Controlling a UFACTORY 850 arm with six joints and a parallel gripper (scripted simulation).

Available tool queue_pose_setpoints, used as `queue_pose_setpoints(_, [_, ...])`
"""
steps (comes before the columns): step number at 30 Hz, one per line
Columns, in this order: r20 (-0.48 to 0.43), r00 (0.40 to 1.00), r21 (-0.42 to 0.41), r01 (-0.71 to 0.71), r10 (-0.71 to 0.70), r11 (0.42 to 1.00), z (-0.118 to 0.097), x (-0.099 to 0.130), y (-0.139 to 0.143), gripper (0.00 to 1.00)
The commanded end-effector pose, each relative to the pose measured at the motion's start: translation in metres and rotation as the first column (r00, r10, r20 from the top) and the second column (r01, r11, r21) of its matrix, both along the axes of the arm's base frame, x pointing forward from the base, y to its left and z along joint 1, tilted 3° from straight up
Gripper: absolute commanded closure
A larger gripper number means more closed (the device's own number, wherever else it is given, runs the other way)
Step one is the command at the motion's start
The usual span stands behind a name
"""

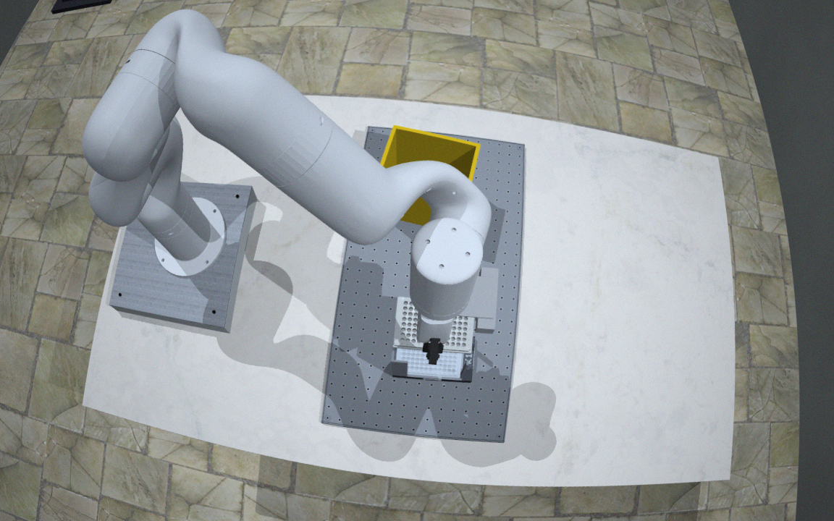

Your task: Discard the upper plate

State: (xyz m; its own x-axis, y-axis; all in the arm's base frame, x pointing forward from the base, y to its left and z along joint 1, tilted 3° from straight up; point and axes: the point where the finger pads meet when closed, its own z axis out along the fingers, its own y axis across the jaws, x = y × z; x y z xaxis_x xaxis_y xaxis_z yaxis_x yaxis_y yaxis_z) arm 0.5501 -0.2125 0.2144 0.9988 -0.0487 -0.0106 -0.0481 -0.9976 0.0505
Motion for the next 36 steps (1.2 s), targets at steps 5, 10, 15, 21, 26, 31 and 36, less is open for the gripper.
queue_pose_setpoints(5, [0.011, 0.987, -0.002, 0.162, -0.162, 0.987, -0.001, 0.0, 0.023, 1.0])
queue_pose_setpoints(10, [0.011, 0.987, -0.002, 0.162, -0.162, 0.987, -0.002, -0.001, 0.033, 1.0])
queue_pose_setpoints(15, [0.011, 0.987, -0.002, 0.162, -0.162, 0.987, -0.004, -0.001, 0.049, 1.0])
queue_pose_setpoints(21, [0.011, 0.987, -0.002, 0.162, -0.162, 0.987, -0.006, -0.002, 0.069, 1.0])
queue_pose_setpoints(26, [0.011, 0.987, -0.002, 0.162, -0.162, 0.987, -0.007, -0.003, 0.079, 1.0])
queue_pose_setpoints(31, [0.01, 0.987, -0.002, 0.162, -0.162, 0.987, -0.009, -0.004, 0.096, 1.0])
queue_pose_setpoints(36, [0.01, 0.987, -0.001, 0.162, -0.162, 0.987, -0.01, -0.004, 0.112, 1.0])
